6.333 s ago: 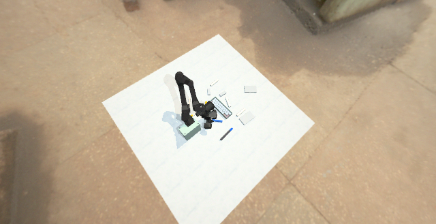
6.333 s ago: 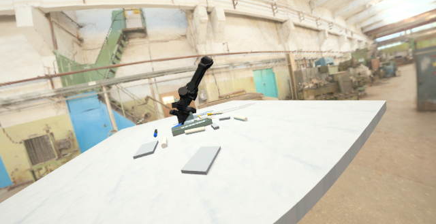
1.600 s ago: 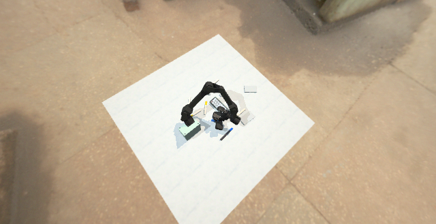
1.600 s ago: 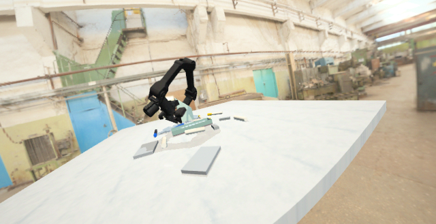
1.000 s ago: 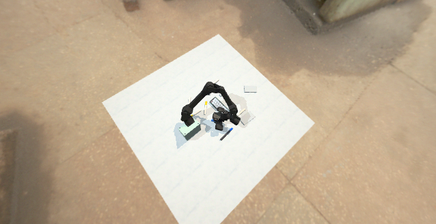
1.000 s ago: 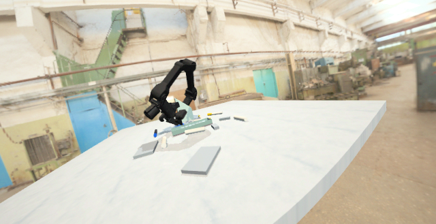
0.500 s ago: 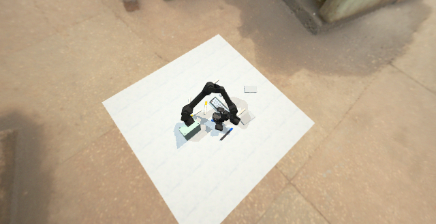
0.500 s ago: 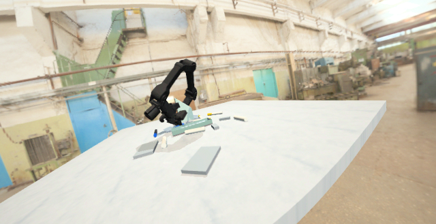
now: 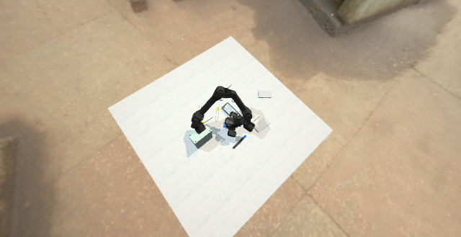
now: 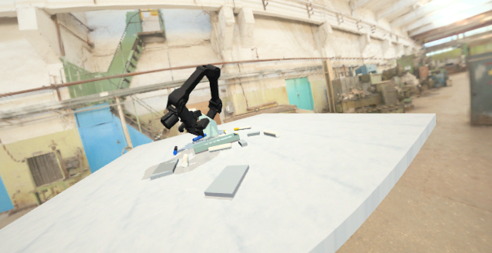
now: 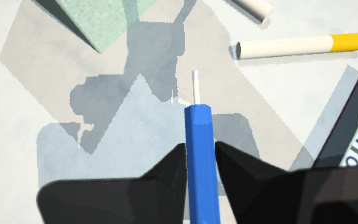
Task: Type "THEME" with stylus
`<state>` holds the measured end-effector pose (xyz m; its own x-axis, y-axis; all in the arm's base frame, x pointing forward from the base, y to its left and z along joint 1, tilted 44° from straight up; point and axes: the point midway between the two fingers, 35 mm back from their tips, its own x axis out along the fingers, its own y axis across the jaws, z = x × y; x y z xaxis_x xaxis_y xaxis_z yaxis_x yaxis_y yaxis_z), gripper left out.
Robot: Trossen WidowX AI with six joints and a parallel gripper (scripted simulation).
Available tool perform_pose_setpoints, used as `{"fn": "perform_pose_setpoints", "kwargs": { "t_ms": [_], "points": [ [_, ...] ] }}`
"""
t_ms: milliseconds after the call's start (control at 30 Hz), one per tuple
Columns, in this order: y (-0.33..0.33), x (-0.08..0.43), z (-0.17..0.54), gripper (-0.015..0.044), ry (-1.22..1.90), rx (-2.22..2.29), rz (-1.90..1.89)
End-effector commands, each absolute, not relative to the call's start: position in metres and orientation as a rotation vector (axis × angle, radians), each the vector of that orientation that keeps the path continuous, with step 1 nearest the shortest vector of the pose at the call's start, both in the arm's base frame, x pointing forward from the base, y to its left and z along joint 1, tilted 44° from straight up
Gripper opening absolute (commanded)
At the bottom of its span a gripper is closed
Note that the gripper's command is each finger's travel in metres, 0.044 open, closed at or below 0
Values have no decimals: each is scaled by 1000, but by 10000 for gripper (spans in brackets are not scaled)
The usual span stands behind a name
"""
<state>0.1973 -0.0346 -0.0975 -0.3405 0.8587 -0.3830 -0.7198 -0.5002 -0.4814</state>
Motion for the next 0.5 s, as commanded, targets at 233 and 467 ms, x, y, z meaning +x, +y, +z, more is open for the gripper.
{"fn": "perform_pose_setpoints", "kwargs": {
  "t_ms": [233,467],
  "points": [
    [-44,202,-86,0,-342,-815,1985],
    [-39,210,-81,0,-569,-985,2043]
  ]
}}
